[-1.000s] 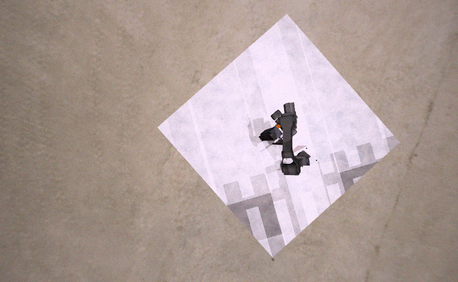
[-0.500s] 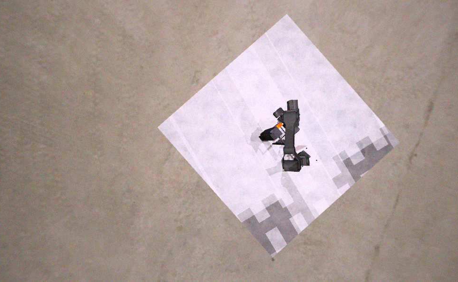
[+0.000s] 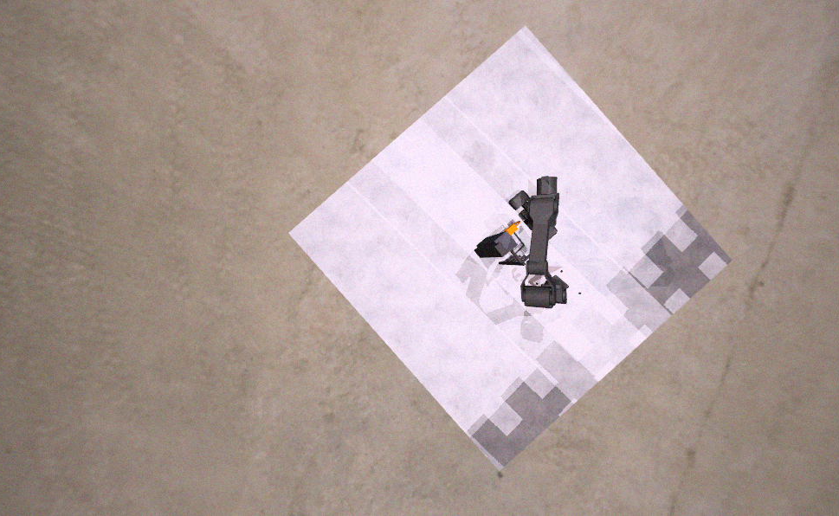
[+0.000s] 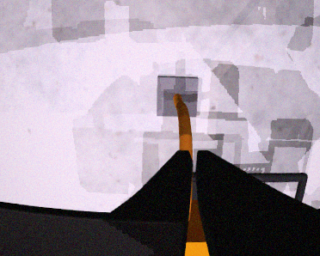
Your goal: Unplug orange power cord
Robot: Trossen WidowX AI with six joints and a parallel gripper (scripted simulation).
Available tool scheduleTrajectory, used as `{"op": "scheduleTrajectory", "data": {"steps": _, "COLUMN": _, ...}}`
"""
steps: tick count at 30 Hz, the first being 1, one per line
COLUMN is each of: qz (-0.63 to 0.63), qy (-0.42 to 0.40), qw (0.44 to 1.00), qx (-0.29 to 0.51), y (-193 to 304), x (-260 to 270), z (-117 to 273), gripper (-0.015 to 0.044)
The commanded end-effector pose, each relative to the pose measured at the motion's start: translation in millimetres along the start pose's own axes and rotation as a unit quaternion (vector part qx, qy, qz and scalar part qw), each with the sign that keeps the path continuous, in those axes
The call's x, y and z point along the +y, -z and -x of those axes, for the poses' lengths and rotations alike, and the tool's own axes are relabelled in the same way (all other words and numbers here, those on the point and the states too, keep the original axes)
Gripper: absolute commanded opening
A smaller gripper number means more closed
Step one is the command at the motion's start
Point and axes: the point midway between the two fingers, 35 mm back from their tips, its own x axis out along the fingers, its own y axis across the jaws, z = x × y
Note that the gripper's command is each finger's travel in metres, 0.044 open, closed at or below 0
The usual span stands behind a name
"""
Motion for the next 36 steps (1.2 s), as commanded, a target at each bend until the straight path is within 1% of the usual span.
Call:
{"op": "scheduleTrajectory", "data": {"steps": 1, "qz": 0.009, "qy": 0.007, "qw": 1.0, "qx": 0.003, "y": 8.6, "x": 1.3, "z": -4.2, "gripper": 0.0079}}
{"op": "scheduleTrajectory", "data": {"steps": 4, "qz": 0.009, "qy": 0.007, "qw": 1.0, "qx": 0.003, "y": 8.6, "x": 1.3, "z": -4.2, "gripper": 0.0157}}
{"op": "scheduleTrajectory", "data": {"steps": 5, "qz": 0.009, "qy": 0.007, "qw": 1.0, "qx": 0.003, "y": 8.6, "x": 1.3, "z": -4.2, "gripper": 0.016}}
{"op": "scheduleTrajectory", "data": {"steps": 13, "qz": 0.009, "qy": 0.007, "qw": 1.0, "qx": 0.003, "y": 8.6, "x": 1.3, "z": -4.2, "gripper": 0.016}}
{"op": "scheduleTrajectory", "data": {"steps": 16, "qz": -0.005, "qy": 0.001, "qw": 1.0, "qx": 0.004, "y": 7.2, "x": 1.0, "z": 4.2, "gripper": 0.016}}
{"op": "scheduleTrajectory", "data": {"steps": 21, "qz": -0.005, "qy": 0.001, "qw": 1.0, "qx": 0.004, "y": 8.0, "x": 1.0, "z": 4.2, "gripper": 0.016}}
{"op": "scheduleTrajectory", "data": {"steps": 36, "qz": -0.005, "qy": 0.001, "qw": 1.0, "qx": 0.004, "y": 30.5, "x": 1.6, "z": 4.5, "gripper": 0.016}}
